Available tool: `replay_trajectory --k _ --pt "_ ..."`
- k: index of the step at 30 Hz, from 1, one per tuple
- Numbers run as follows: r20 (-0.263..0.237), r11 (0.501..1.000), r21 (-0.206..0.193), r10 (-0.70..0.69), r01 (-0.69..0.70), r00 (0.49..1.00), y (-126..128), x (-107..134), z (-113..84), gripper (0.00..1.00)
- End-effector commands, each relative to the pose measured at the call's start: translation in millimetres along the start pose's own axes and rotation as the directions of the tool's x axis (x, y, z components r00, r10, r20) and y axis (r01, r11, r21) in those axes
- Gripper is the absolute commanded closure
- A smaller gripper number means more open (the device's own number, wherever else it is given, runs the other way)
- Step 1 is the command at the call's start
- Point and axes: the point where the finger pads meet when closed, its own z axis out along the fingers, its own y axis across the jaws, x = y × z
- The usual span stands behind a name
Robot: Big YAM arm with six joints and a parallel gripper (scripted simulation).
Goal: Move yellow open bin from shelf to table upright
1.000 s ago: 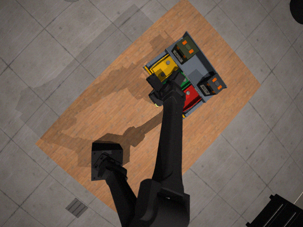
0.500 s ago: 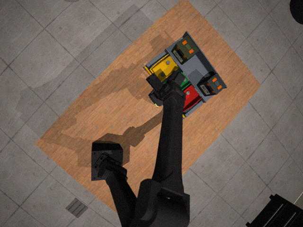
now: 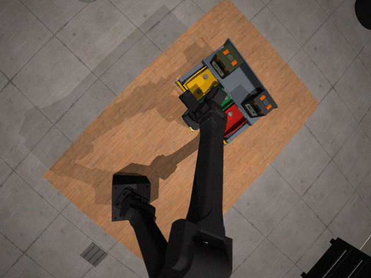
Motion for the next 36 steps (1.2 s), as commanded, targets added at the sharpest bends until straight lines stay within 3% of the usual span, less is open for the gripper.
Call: replay_trajectory --k 1,21,36 --pt "0.000 1.000 -0.006 -0.006 0.006 1.000 1.6 3.6 4.5 1.00" --pt "0.000 1.000 -0.005 -0.007 0.007 1.000 1.8 3.7 2.1 1.00" --pt "0.016 0.999 0.036 -0.001 0.001 1.000 -12.7 -5.8 -26.0 1.00"
